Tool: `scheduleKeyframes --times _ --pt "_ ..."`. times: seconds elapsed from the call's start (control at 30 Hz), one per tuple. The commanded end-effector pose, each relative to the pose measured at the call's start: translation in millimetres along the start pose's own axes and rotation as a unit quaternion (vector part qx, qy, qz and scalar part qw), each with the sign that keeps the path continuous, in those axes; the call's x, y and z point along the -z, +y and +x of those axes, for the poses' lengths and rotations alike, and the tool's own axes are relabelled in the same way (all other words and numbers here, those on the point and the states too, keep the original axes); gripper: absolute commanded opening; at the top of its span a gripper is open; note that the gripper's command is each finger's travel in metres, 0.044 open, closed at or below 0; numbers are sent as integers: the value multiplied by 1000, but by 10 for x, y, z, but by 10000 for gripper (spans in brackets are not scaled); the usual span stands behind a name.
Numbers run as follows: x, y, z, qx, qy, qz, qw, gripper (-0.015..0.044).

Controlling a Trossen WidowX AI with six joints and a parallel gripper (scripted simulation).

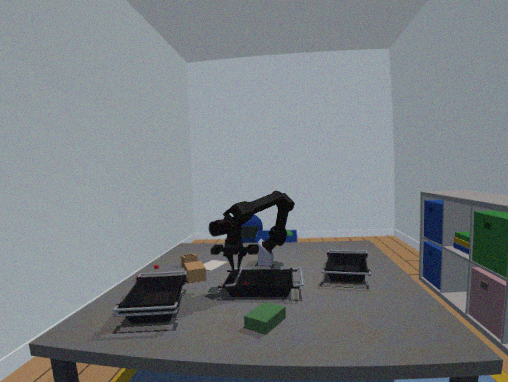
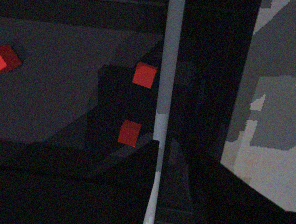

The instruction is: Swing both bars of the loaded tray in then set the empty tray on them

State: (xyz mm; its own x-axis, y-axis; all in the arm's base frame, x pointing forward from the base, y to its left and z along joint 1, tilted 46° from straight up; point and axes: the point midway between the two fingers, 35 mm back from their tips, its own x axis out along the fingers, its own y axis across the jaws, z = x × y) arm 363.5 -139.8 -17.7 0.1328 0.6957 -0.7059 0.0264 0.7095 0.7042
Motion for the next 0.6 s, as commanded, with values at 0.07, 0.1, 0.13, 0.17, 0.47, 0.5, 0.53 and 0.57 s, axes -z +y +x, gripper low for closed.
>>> scheduleKeyframes --times 0.07,0.1,0.13,0.17,0.47,0.5,0.53,0.57 --pt "-1 0 8 0 0 1 1000 83" --pt "-1 0 8 0 0 1 1000 83" --pt "-1 0 8 0 0 1 1000 83" --pt "-1 0 8 0 0 1 1000 83" --pt "-1 0 8 0 0 1 1000 83" --pt "-1 0 8 0 0 1 1000 83" --pt "-1 0 8 0 0 1 1000 83" --pt "-2 -1 -11 0 0 1 1000 83"
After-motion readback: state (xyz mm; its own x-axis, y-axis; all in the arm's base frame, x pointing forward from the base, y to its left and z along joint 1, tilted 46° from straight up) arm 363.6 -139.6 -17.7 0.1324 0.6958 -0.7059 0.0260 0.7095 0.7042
